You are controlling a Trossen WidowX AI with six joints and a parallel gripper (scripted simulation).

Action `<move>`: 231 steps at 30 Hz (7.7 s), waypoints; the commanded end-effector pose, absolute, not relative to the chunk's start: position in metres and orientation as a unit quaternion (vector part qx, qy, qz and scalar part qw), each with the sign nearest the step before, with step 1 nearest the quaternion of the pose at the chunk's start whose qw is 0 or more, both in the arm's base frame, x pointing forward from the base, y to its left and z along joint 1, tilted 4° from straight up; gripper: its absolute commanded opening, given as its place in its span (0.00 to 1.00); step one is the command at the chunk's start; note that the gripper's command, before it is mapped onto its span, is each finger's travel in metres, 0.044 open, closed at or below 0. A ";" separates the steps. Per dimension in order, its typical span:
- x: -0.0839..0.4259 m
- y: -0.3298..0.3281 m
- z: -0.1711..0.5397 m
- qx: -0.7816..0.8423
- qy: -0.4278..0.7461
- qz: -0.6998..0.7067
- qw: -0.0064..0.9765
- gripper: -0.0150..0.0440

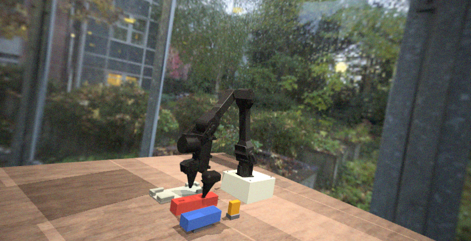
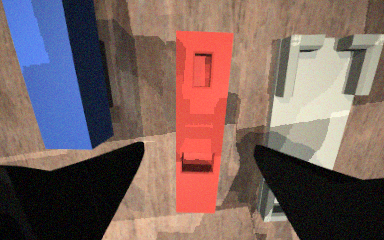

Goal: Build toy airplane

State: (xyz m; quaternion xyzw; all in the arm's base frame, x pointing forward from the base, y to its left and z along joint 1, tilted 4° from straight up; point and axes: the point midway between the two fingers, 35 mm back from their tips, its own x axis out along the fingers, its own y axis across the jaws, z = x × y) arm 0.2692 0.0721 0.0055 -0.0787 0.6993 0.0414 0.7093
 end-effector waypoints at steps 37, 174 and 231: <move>0.268 0.068 -0.047 -0.080 0.700 0.040 0.708 0.73; 0.277 -0.074 0.012 -0.101 0.699 0.053 0.706 0.59; 0.279 -0.075 -0.003 -0.098 0.700 0.052 0.706 1.00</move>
